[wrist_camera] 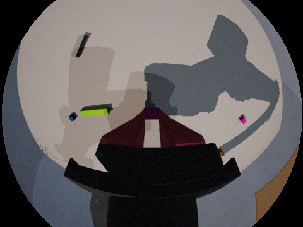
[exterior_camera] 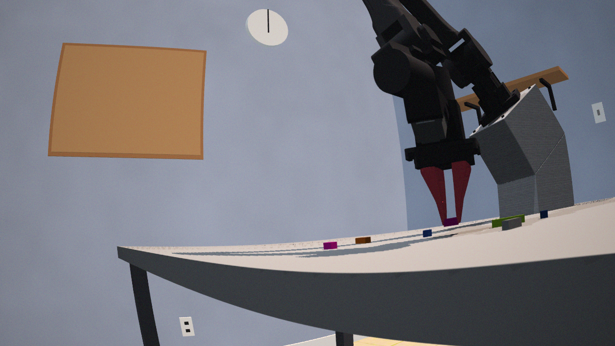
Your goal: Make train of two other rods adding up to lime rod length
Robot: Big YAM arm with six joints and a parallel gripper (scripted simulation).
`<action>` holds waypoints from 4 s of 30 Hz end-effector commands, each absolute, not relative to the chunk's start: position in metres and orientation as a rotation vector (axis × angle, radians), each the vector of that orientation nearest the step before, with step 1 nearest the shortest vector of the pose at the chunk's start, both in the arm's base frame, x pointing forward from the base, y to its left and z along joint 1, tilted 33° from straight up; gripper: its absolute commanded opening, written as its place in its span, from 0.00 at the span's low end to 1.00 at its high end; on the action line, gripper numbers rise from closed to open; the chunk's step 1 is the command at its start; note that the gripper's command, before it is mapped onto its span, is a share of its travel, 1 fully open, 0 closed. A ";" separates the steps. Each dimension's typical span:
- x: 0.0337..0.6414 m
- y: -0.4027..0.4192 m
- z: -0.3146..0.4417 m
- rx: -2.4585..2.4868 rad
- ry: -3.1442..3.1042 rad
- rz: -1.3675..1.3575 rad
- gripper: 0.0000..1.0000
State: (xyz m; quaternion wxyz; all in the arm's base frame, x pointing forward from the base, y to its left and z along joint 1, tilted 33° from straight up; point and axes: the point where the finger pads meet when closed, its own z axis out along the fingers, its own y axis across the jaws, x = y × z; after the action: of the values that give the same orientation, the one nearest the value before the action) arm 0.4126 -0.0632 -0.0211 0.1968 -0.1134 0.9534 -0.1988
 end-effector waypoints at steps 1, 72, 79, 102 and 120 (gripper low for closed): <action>0.420 -0.062 -0.015 -0.328 2.649 -0.557 0.14; 0.420 -0.056 -0.018 -0.351 2.658 -0.555 0.14; 0.420 -0.056 -0.018 -0.354 2.659 -0.555 0.14; 0.422 -0.057 -0.020 -0.350 2.655 -0.556 0.14; 0.425 -0.069 -0.029 -0.321 2.659 -0.560 0.14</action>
State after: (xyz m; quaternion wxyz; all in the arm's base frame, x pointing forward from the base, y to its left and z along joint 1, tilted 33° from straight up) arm 0.4178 -0.0654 -0.0300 0.1963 -0.1156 0.9531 -0.1994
